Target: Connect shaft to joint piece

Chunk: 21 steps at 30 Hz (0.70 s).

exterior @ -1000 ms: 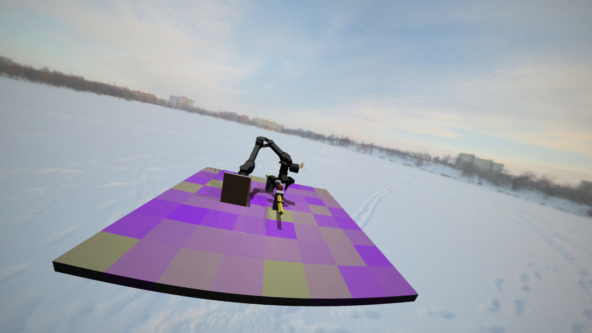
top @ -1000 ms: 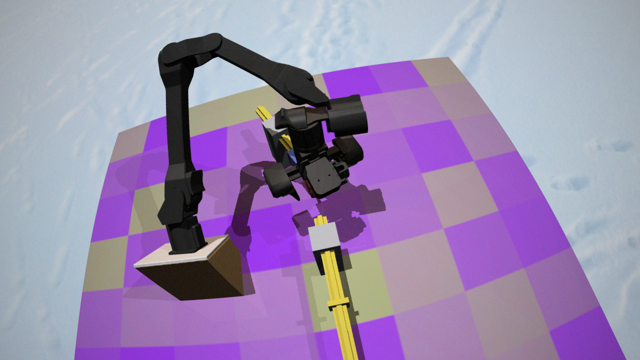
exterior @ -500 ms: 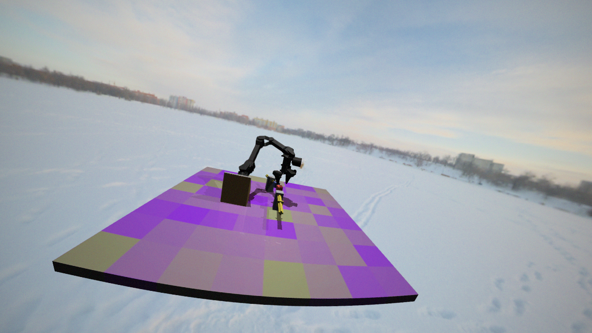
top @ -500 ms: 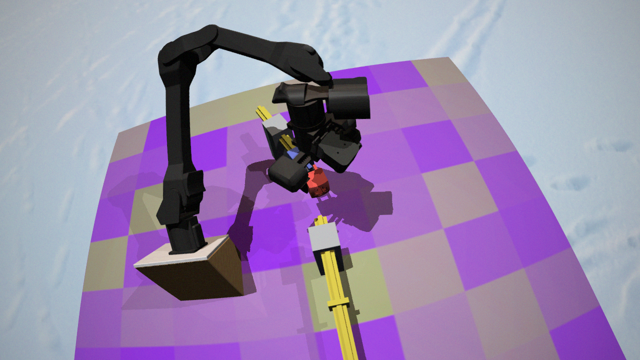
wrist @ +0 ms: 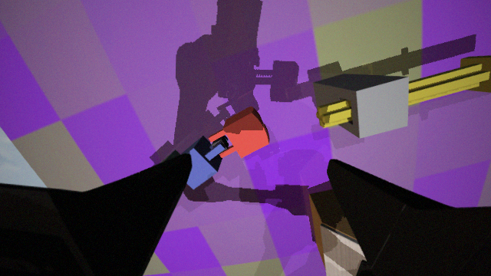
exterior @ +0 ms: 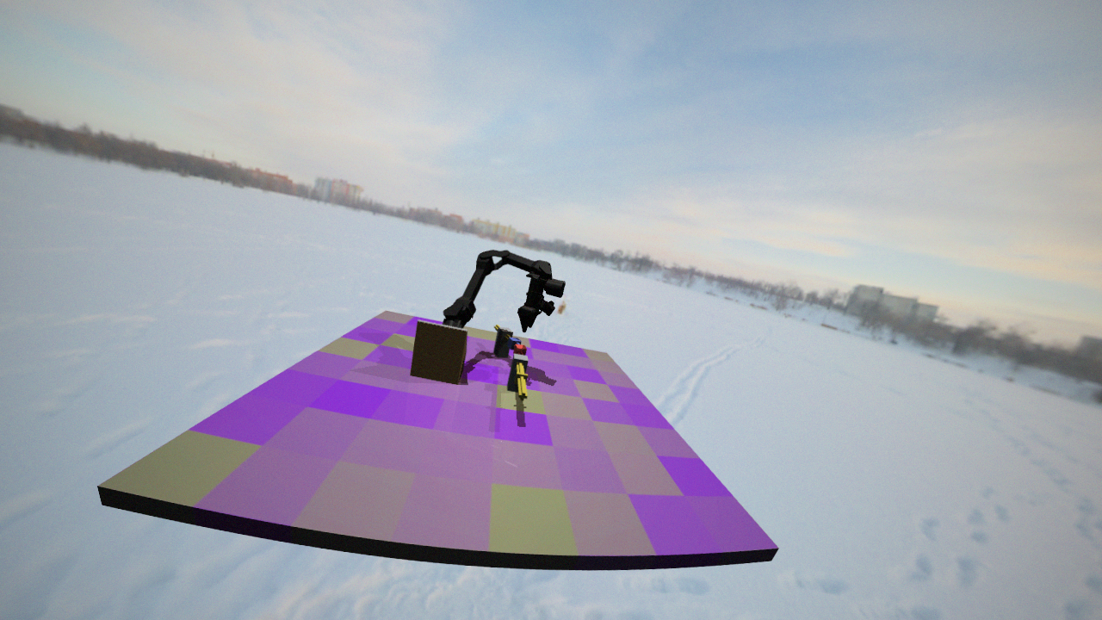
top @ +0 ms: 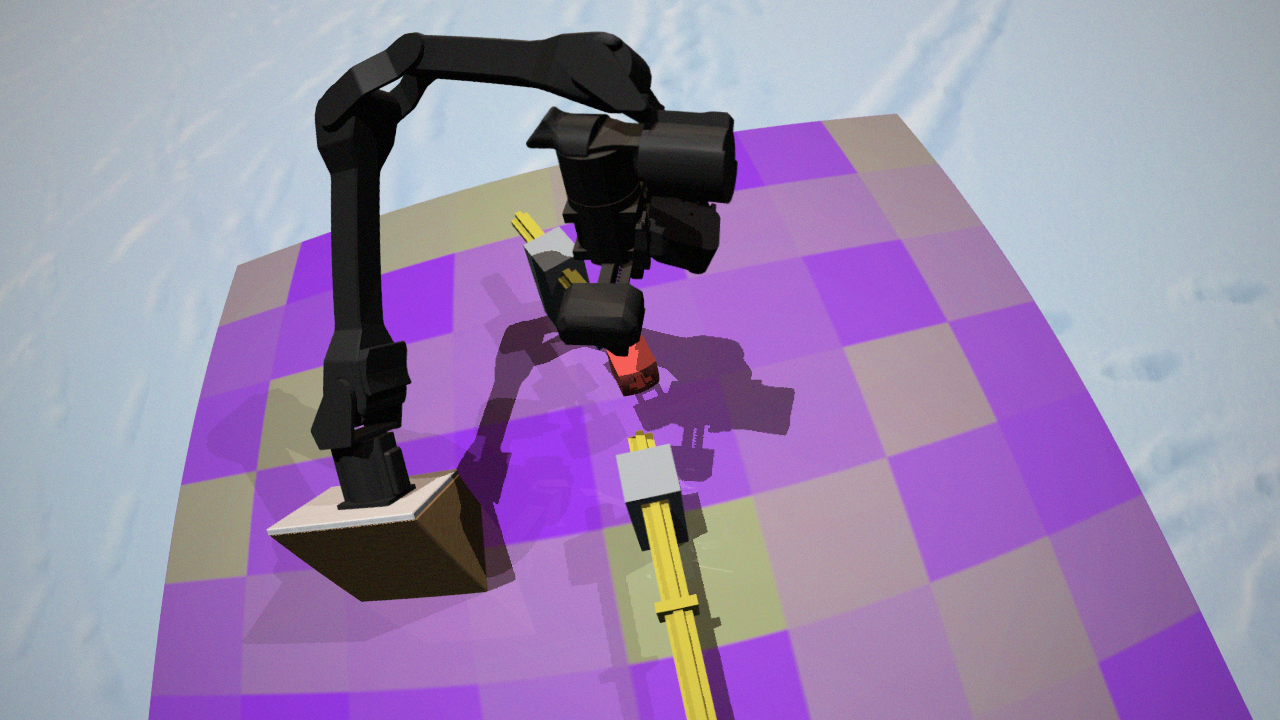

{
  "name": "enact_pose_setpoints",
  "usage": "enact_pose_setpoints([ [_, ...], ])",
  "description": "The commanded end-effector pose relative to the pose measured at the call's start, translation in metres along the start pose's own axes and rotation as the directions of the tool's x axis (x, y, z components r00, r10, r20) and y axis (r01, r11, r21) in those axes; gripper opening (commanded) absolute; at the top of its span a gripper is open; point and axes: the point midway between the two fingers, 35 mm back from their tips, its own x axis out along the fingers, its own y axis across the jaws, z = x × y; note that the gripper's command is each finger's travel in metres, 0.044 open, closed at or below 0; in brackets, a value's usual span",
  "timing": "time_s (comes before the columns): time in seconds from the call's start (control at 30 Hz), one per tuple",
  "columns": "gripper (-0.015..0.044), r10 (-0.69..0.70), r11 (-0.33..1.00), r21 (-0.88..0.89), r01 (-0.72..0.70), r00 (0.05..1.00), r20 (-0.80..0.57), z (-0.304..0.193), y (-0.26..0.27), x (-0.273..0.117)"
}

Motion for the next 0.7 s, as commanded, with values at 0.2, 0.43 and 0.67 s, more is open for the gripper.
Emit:
enact_pose_setpoints([
  [0.2, 0.0440, 0.007, 0.969, -0.248, -0.009, 1.000, -0.008, -0.005, 0.000, -0.026],
  [0.43, 0.0440, 0.005, 0.957, -0.290, -0.006, 1.000, -0.007, 0.012, -0.026, -0.005],
  [0.67, 0.0440, 0.003, 0.951, -0.310, -0.005, 1.000, -0.006, 0.019, -0.042, 0.007],
])
